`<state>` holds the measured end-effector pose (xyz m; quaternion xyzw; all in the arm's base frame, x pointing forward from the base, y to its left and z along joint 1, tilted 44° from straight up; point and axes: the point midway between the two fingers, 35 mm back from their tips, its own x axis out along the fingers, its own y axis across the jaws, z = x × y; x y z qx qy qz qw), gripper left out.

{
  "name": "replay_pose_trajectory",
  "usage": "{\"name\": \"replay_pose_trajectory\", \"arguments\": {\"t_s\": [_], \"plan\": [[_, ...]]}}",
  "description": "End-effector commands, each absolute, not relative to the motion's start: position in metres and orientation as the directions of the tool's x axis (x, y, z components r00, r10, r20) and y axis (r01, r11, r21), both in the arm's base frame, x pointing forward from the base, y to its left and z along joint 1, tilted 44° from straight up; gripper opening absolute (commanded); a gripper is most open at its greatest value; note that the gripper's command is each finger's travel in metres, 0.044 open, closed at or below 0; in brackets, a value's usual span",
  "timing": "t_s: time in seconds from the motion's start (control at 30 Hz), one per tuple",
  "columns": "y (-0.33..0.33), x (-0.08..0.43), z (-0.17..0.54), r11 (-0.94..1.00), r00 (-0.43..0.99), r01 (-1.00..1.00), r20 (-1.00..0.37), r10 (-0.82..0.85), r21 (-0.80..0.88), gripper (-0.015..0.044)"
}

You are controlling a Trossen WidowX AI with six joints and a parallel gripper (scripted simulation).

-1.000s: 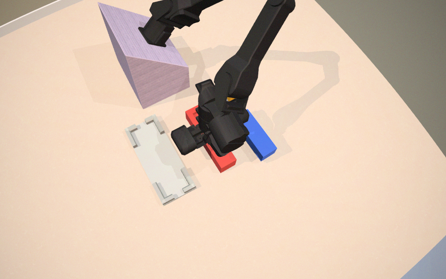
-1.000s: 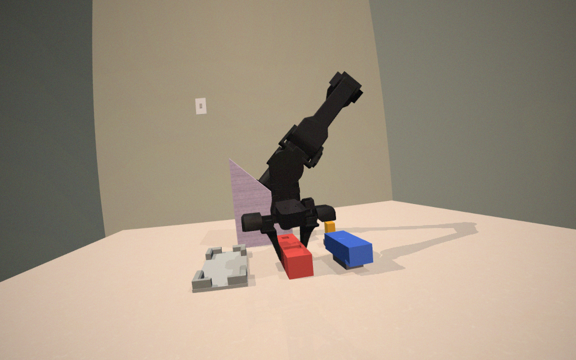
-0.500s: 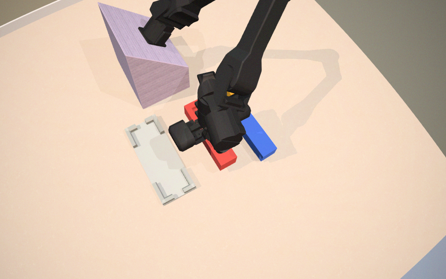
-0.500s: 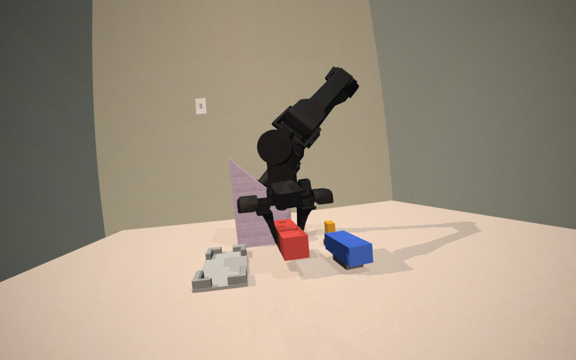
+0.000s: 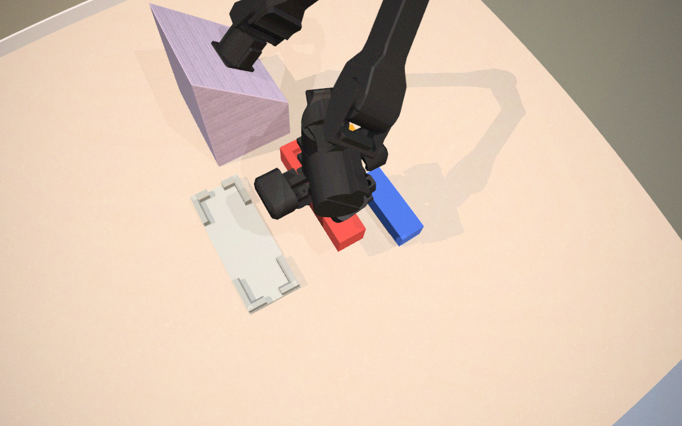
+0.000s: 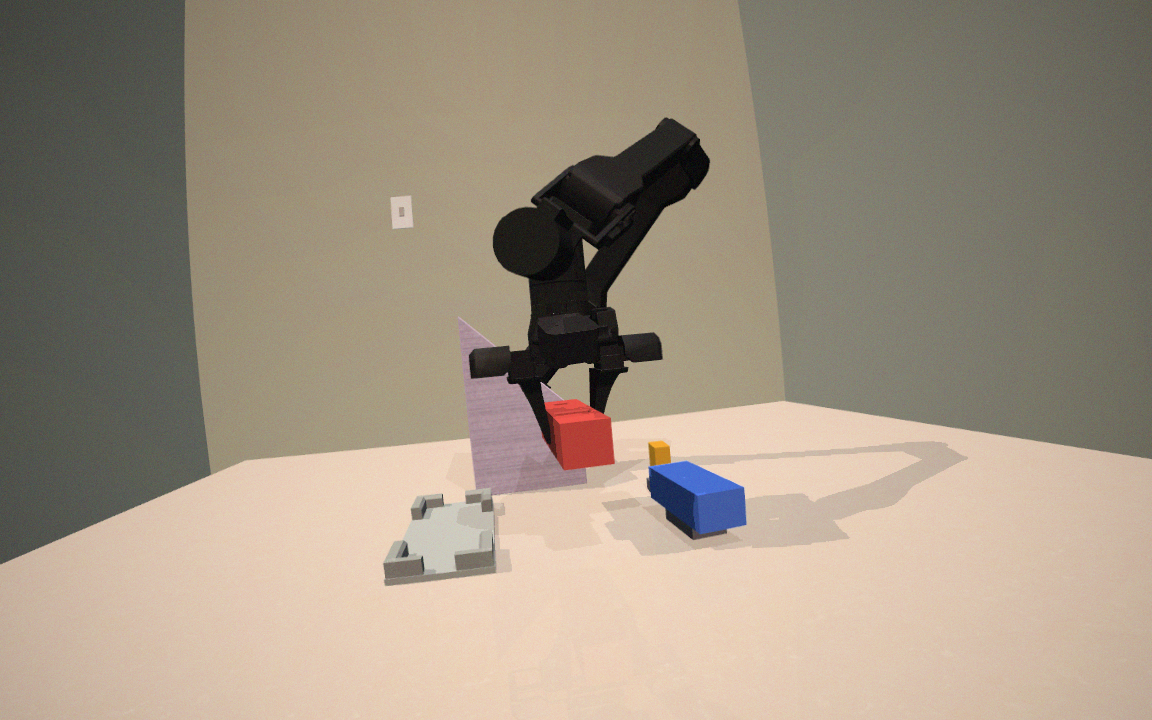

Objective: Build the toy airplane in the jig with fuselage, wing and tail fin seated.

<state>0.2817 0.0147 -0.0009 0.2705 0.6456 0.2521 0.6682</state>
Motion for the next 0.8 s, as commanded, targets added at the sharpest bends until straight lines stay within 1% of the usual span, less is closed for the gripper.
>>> {"name": "replay_pose_trajectory", "arguments": {"t_s": [0.0,0.43,0.77], "plan": [[0.004,0.283,0.012,0.732,0.05,0.002,-0.731,0.681,0.682,0.0],[-0.015,0.276,0.036,0.727,0.049,0.001,-0.726,0.686,0.687,0.0],[-0.027,0.279,0.011,0.73,0.05,-0.014,-0.728,0.683,0.684,0.0]]}}
